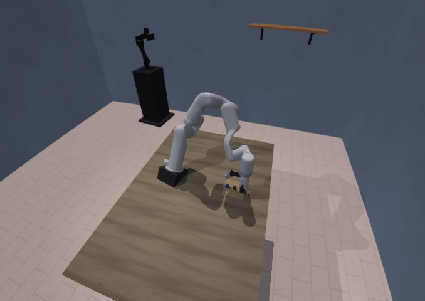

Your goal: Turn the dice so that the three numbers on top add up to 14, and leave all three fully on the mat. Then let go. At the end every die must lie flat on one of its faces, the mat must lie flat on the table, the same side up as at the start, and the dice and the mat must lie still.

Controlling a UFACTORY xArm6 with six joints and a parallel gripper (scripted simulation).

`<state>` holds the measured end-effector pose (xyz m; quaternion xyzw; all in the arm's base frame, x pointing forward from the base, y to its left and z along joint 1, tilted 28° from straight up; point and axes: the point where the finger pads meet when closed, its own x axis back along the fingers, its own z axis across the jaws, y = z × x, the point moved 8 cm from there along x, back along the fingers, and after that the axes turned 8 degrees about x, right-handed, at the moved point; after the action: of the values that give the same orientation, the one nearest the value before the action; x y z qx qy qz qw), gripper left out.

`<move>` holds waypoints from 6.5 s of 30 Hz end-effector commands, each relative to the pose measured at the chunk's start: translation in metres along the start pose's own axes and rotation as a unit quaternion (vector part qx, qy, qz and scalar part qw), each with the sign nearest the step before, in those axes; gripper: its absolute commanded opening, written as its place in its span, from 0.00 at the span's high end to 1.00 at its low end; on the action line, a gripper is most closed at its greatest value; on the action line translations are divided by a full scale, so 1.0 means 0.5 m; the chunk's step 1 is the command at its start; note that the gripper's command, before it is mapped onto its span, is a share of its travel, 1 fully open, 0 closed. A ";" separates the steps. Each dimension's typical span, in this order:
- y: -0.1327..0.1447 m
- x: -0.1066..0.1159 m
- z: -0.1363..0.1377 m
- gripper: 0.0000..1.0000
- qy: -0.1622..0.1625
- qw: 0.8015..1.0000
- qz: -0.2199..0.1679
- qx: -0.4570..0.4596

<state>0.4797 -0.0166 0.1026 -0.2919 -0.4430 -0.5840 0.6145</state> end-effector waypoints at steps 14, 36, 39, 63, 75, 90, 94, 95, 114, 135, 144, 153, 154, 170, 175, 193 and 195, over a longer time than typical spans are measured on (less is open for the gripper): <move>0.002 0.003 0.000 0.85 -0.001 1.000 -0.002 0.000; 0.002 0.003 0.000 0.64 -0.001 1.000 -0.002 0.000; 0.002 0.003 0.000 0.64 -0.001 1.000 -0.002 0.000; 0.002 0.147 0.000 0.64 -0.001 1.000 -0.002 0.000; 0.002 0.183 0.000 0.64 -0.001 1.000 -0.002 0.000; 0.002 0.183 0.000 0.00 -0.001 1.000 -0.002 0.000; 0.002 0.183 0.000 0.00 -0.001 1.000 -0.002 0.000; 0.002 0.183 0.000 0.00 -0.001 1.000 -0.002 0.000; 0.001 0.287 0.000 0.00 -0.001 1.000 -0.002 0.000; 0.001 0.348 0.000 0.00 -0.001 1.000 -0.002 0.000; 0.001 0.348 0.000 0.00 -0.001 1.000 -0.002 0.000; 0.001 0.348 0.000 0.00 -0.001 1.000 -0.002 0.000; 0.001 0.348 0.000 0.00 -0.001 1.000 -0.002 0.000; 0.001 0.348 0.000 0.00 -0.001 1.000 -0.002 0.000; 0.001 0.348 0.000 0.00 -0.001 1.000 -0.002 0.000; 0.001 0.348 0.000 0.00 -0.001 1.000 -0.002 0.000; 0.001 0.348 0.000 0.00 -0.001 1.000 -0.002 0.000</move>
<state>0.4666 -0.0957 0.2552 -0.2917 -0.4427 -0.5841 0.6146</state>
